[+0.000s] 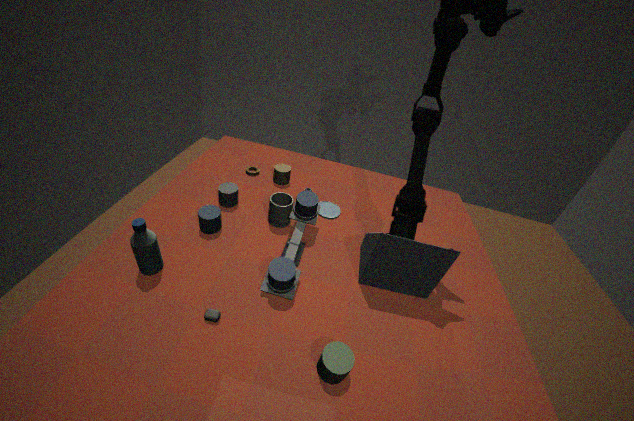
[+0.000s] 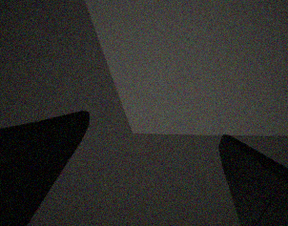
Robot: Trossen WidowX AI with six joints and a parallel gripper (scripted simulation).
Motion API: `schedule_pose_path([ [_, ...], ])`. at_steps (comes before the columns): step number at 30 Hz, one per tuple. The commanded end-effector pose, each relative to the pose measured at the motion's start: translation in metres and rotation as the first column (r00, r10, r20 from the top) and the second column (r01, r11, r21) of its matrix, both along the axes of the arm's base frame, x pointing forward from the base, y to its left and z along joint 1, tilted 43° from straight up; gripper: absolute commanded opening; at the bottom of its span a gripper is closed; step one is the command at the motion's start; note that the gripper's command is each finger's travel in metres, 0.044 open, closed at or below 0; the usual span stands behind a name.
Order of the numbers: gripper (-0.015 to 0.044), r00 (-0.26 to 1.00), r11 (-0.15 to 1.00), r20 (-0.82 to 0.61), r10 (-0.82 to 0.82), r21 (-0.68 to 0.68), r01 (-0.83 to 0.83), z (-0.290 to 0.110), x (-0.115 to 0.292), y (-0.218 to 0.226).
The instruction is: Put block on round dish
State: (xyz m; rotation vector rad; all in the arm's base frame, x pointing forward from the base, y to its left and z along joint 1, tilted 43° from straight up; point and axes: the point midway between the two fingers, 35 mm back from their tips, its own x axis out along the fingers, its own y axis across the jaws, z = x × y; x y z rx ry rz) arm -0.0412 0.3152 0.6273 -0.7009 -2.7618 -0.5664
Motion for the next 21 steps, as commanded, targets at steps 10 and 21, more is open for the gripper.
schedule_pose_path([
  [10, 0.044, 0.961, 0.946, -0.274, -0.041, -0.321, -0.051, -0.012, 0.029, 0.033],
  [21, 0.044, 0.853, 0.835, -0.5, -0.152, -0.526, -0.159, -0.029, 0.056, 0.064],
])
